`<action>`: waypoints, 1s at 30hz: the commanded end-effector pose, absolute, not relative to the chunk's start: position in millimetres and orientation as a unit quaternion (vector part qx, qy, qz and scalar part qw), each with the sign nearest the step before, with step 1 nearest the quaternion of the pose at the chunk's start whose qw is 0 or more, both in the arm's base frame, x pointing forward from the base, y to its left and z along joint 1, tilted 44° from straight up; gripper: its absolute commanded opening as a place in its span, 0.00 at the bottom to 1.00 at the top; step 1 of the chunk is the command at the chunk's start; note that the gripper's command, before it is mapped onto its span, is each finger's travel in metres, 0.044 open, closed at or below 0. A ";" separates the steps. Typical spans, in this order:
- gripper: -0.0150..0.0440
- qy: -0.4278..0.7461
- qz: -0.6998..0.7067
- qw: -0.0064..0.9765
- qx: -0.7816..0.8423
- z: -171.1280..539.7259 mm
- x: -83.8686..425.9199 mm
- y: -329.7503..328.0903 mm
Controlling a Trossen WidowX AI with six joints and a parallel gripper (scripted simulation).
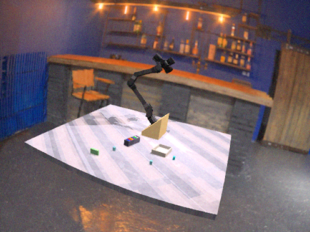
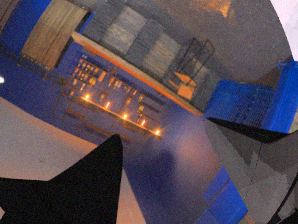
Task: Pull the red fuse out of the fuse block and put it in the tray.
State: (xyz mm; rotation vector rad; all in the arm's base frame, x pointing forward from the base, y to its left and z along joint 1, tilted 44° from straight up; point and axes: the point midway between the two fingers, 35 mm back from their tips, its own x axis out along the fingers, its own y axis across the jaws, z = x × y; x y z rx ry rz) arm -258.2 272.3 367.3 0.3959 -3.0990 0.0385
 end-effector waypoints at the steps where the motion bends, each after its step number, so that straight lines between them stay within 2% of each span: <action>1: 0.69 -0.992 0.021 0.008 0.122 366.9 -257.3 274.5; 8: 0.38 -0.940 0.332 0.030 -0.066 344.7 -208.1 356.0; 10: 0.38 -0.896 0.425 0.052 -0.119 334.7 -188.0 378.9; 12: 0.38 -0.883 0.437 0.069 -0.155 337.2 -158.4 387.5; 20: 0.38 -0.759 0.587 0.141 -0.243 316.6 -107.0 423.1; 23: 0.38 -0.733 0.601 0.164 -0.274 309.8 -73.1 425.8; 30: 0.38 -0.584 0.699 0.250 -0.328 286.7 -20.5 444.3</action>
